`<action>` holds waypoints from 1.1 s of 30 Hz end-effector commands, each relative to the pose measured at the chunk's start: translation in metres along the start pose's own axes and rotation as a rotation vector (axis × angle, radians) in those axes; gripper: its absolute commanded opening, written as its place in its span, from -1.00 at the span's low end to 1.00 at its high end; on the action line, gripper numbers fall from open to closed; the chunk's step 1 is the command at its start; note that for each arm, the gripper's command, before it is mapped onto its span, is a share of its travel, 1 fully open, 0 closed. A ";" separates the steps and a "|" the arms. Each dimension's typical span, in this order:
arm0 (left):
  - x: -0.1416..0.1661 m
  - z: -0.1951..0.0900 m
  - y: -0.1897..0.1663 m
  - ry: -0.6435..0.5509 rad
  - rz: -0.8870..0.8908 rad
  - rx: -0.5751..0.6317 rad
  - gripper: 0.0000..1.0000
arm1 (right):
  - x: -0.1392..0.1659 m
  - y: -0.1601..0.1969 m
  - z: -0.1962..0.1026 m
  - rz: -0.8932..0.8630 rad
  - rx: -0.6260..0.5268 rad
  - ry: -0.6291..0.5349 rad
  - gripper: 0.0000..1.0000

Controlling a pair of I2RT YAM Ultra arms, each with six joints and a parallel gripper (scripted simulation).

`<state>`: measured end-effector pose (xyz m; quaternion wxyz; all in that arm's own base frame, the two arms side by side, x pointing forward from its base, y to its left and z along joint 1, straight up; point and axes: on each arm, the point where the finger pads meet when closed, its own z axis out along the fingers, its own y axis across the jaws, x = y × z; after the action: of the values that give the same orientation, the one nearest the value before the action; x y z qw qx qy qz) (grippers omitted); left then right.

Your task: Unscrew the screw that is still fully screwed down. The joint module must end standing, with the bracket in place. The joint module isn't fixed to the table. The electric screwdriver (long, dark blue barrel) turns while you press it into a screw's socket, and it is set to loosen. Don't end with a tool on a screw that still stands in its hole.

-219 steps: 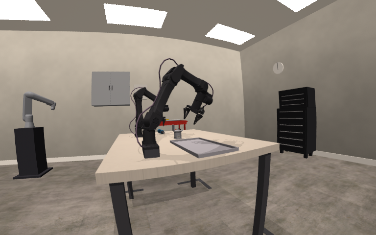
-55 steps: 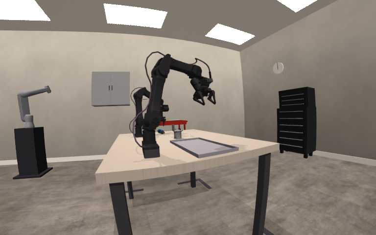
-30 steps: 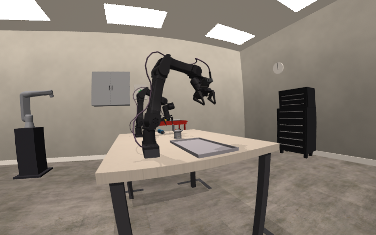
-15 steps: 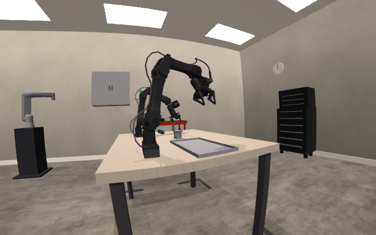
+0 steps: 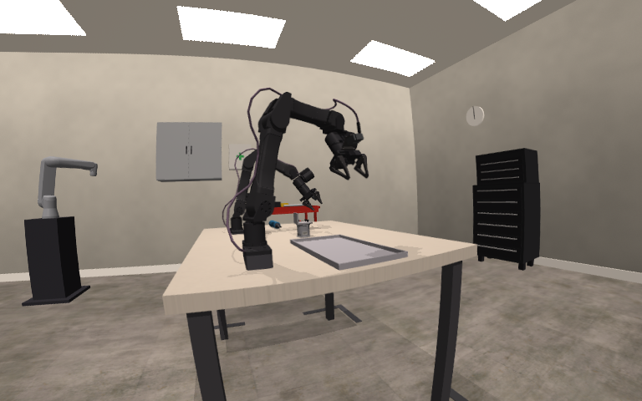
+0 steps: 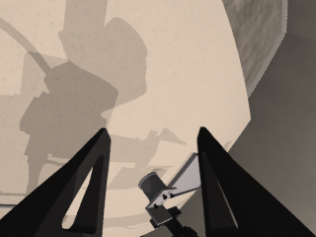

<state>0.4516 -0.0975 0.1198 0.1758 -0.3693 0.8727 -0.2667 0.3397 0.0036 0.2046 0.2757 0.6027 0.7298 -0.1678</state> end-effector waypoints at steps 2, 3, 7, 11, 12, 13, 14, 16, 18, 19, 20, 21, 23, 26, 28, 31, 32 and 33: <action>-0.001 0.012 -0.063 -0.001 0.147 0.172 0.30 | -0.008 -0.004 0.002 0.004 0.015 -0.032 0.72; -0.001 0.012 -0.063 -0.001 0.147 0.172 0.30 | -0.008 -0.004 0.002 0.004 0.015 -0.032 0.72; -0.010 0.010 -0.059 -0.014 0.132 0.169 0.30 | -0.008 -0.004 0.002 0.004 0.015 -0.032 0.72; 0.020 0.018 -0.096 0.021 0.241 0.266 0.30 | -0.008 -0.004 0.002 0.004 0.015 -0.032 0.72; 0.025 0.019 -0.105 0.027 0.265 0.289 0.30 | -0.008 -0.004 0.002 0.004 0.015 -0.032 0.72; 0.031 0.021 -0.113 0.032 0.288 0.313 0.30 | -0.008 -0.004 0.002 0.004 0.015 -0.032 0.72; 0.036 0.022 -0.121 0.037 0.312 0.336 0.30 | -0.008 -0.004 0.002 0.004 0.015 -0.032 0.72; 0.046 0.025 -0.138 0.048 0.359 0.383 0.30 | -0.008 -0.004 0.002 0.004 0.015 -0.032 0.72; 0.056 0.028 -0.155 0.059 0.406 0.430 0.30 | -0.008 -0.004 0.002 0.004 0.015 -0.032 0.72; 0.062 0.029 -0.163 0.064 0.430 0.454 0.30 | -0.008 -0.004 0.002 0.004 0.015 -0.032 0.72; 0.062 0.029 -0.163 0.064 0.430 0.454 0.30 | -0.008 -0.004 0.002 0.004 0.015 -0.032 0.72; 0.062 0.029 -0.163 0.064 0.430 0.454 0.30 | -0.008 -0.004 0.002 0.004 0.015 -0.032 0.72; 0.051 0.028 -0.159 0.049 0.417 0.449 0.30 | -0.008 -0.004 0.002 0.004 0.015 -0.032 0.72; 0.076 0.029 -0.176 0.075 0.475 0.503 0.30 | -0.008 -0.004 0.002 0.004 0.015 -0.032 0.72; 0.091 0.028 -0.190 0.086 0.521 0.553 0.30 | -0.008 -0.004 0.002 0.004 0.015 -0.032 0.72; 0.113 0.027 -0.210 0.102 0.589 0.626 0.30 | -0.008 -0.004 0.002 0.004 0.015 -0.032 0.72; 0.120 0.027 -0.217 0.107 0.609 0.648 0.30 | -0.008 -0.004 0.002 0.004 0.015 -0.032 0.72; 0.127 0.027 -0.223 0.112 0.630 0.670 0.30 | -0.008 -0.004 0.002 0.004 0.015 -0.032 0.72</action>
<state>0.4970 -0.2971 0.1842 0.2751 -0.0584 0.8471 -0.4508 0.3397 0.0036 0.2046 0.2757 0.6027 0.7298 -0.1678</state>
